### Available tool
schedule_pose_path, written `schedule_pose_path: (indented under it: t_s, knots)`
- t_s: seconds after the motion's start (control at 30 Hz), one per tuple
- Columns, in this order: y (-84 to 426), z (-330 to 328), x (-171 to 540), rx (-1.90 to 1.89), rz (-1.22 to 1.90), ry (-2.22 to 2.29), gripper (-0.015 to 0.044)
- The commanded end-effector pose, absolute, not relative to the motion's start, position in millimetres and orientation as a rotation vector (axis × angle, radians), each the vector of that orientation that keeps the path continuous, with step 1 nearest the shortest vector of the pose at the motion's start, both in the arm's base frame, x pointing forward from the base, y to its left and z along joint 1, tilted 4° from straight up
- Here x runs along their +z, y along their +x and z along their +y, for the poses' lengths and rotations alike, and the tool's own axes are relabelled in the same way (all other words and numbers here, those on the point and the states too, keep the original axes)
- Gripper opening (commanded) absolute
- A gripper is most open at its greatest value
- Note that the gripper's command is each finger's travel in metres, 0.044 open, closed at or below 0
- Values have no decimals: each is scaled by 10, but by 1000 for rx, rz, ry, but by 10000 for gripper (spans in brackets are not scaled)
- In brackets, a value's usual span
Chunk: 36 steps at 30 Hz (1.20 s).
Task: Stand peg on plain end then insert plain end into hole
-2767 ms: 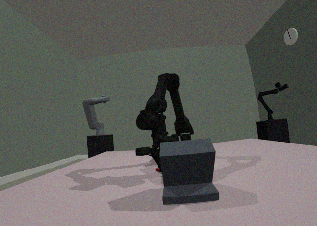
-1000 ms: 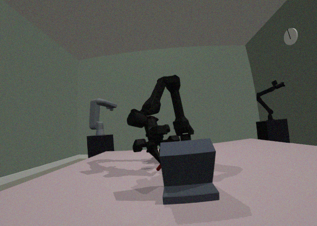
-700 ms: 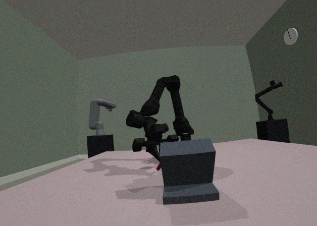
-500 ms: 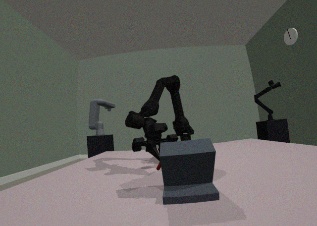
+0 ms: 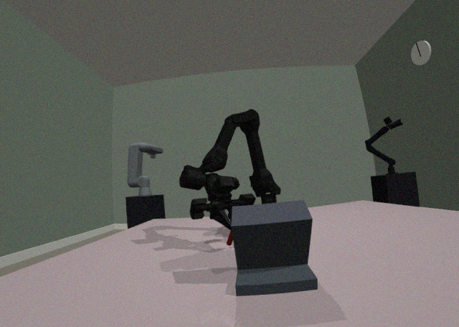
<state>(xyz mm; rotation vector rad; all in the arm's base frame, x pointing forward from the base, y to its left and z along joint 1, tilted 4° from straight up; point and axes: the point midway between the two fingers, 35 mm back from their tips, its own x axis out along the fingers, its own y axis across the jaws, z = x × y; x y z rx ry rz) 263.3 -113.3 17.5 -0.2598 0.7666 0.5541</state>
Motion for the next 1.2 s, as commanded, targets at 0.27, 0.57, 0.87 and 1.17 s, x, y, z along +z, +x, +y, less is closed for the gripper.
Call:
schedule_pose_path:
  t_s: [0.27, 0.57, 0.87, 1.17]
  knots:
    - [2570, -1155, 205, 566, 659, -225, 51]
    - [2528, -1181, 228, 572, 584, -202, 51]
    - [2486, -1208, 248, 578, 509, -178, 51]
    - [2442, -1236, 264, 582, 434, -155, 51]
